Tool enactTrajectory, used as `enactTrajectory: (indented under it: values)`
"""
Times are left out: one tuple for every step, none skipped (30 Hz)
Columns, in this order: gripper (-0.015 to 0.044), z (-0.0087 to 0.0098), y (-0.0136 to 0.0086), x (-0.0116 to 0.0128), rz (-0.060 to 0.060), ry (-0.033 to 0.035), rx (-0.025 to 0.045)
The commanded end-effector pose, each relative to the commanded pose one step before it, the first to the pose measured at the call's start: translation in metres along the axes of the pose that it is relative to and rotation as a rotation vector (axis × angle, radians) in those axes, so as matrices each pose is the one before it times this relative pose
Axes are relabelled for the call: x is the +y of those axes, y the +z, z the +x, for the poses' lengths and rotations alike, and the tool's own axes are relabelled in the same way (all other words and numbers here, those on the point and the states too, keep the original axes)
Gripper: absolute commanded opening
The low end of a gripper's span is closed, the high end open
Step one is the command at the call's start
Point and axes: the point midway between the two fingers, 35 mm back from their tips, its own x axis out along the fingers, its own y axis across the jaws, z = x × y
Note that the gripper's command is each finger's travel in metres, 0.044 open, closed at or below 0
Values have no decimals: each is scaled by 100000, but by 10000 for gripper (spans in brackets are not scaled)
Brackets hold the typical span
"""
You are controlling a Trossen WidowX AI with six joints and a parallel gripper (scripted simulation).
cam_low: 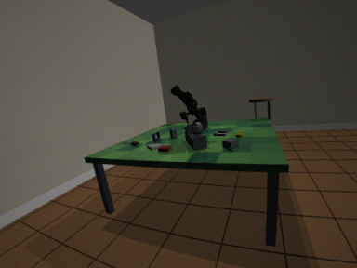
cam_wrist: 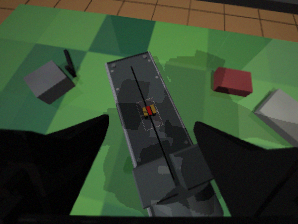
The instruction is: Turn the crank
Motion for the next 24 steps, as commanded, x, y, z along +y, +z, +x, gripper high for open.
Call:
enactTrajectory:
  values:
    - [387,10,-9,-25,5,-90,37]
    - [361,0,0,0,0,0,0]
    - [335,0,0,0,0,0,0]
    - [309,0,0,0,0,0,0]
    - [282,0,0,0,0,0,0]
    - [256,0,0,0,0,0,0]
    - [230,0,0,0,0,0,0]
    - [204,0,0,0,0,0,0]
    - [177,0,0,0,0,0,0]
    - [151,0,0,0,0,0,0]
    - [125,0,0,0,0,0,0]
    - [99,0,0,0,0,0,0]
    - [72,0,0,0,0,0,0]
    - [46,0,0,0,0,0,0]
    - [20,0,0,0,0,0,0]
    - [0,0,0,0,0,0,0]
    - [0,0,0,0,0,0,0]
    - [0,0,0,0,0,0,0]
    - [0,0,0,0,0,0,0]
    - [0,0,0,0,0,0,0]
    - [0,0,0,0,0,0,0]
    - [0,0,0,0,0,0,0]
    - [0,0,0,0,0,0,0]
    - [0,0,0,0,0,0,0]
